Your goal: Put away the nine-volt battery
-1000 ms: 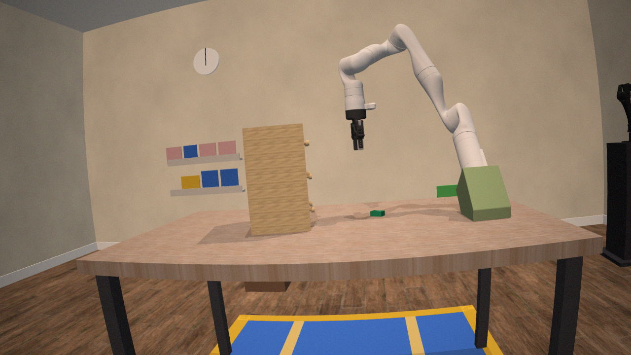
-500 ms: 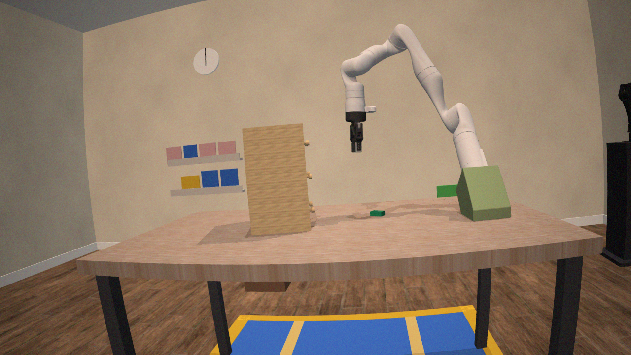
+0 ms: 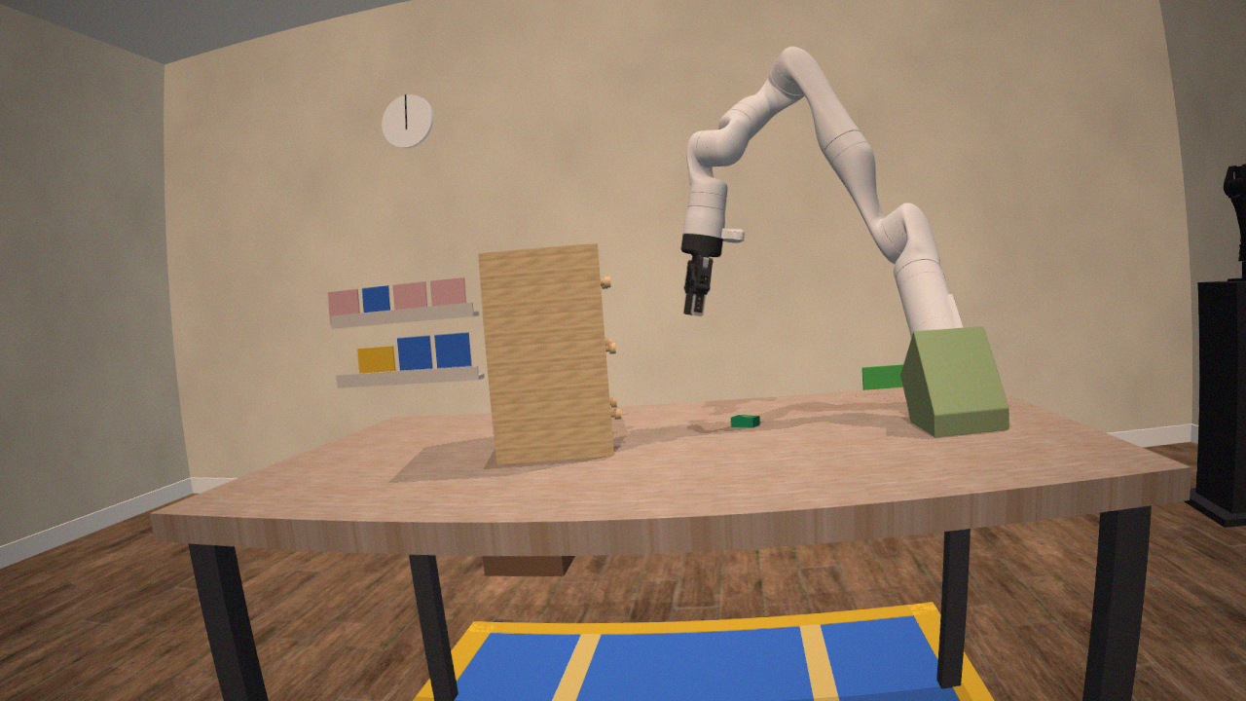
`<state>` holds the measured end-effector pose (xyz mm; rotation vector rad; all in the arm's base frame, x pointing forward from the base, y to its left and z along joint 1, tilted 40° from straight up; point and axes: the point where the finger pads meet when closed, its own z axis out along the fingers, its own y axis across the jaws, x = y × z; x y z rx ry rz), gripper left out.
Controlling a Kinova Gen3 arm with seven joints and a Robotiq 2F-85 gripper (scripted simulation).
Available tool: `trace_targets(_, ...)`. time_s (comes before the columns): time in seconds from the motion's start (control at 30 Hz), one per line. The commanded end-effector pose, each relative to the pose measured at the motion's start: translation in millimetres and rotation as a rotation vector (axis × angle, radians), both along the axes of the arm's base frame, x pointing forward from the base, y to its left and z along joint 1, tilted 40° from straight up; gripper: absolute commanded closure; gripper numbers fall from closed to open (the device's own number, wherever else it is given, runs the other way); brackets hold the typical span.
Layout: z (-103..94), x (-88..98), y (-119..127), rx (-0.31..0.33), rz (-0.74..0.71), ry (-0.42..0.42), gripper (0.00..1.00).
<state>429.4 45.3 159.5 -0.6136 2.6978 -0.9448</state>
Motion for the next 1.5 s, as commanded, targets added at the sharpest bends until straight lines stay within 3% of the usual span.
trace_targets(0.0, -8.2, 4.4, -4.4, 0.014, 0.023, -0.04, 0.0)
trace_targets(0.6, -35.1, 34.1, -15.3, 0.076, 0.149, -0.18, 0.0)
trace_targets(1.47, -48.1, 44.1, -25.1, 0.094, 0.2, -0.235, 0.0)
